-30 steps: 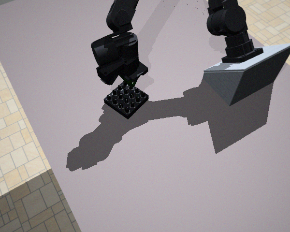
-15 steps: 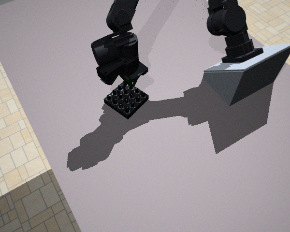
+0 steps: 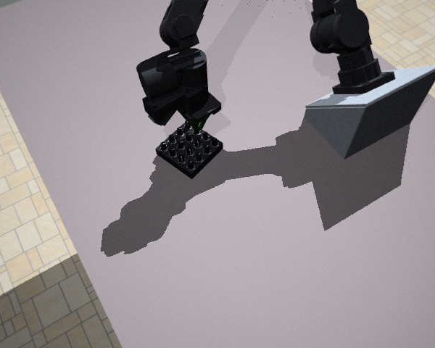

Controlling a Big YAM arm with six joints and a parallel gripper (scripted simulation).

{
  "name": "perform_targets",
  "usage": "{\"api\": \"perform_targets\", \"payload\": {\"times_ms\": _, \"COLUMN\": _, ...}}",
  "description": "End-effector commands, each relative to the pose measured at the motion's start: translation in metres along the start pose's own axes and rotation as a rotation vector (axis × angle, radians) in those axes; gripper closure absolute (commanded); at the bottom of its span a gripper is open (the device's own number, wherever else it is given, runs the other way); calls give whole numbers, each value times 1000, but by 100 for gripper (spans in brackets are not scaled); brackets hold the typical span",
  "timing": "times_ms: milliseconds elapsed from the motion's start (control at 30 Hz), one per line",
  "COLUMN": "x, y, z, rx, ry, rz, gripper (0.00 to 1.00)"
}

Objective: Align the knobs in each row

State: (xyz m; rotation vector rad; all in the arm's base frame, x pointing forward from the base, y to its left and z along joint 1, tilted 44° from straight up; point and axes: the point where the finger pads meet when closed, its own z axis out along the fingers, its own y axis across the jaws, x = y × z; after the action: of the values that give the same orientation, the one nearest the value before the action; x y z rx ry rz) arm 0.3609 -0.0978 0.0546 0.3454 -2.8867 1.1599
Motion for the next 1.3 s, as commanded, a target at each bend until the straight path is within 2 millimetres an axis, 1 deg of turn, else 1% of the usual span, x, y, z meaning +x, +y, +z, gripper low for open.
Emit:
{"api": "perform_targets", "payload": {"times_ms": 0, "x": -8, "y": -2, "z": 1, "rx": 8, "ry": -13, "rz": 66, "gripper": 92}}
{"api": "perform_targets", "payload": {"times_ms": 233, "x": -8, "y": -2, "z": 1, "rx": 8, "ry": -13, "rz": 188, "gripper": 92}}
{"api": "perform_targets", "payload": {"times_ms": 500, "x": -9, "y": -3, "z": 0, "rx": 7, "ry": -16, "rz": 372, "gripper": 92}}
{"api": "perform_targets", "payload": {"times_ms": 567, "x": -9, "y": -3, "z": 0, "rx": 7, "ry": -16, "rz": 372, "gripper": 92}}
{"api": "perform_targets", "payload": {"times_ms": 1067, "x": -10, "y": -4, "z": -1, "rx": 5, "ry": -17, "rz": 725, "gripper": 92}}
{"api": "perform_targets", "payload": {"times_ms": 1133, "x": -10, "y": -4, "z": -1, "rx": 5, "ry": -17, "rz": 725, "gripper": 92}}
{"api": "perform_targets", "payload": {"times_ms": 1267, "x": -9, "y": -4, "z": -1, "rx": 4, "ry": -16, "rz": 831, "gripper": 92}}
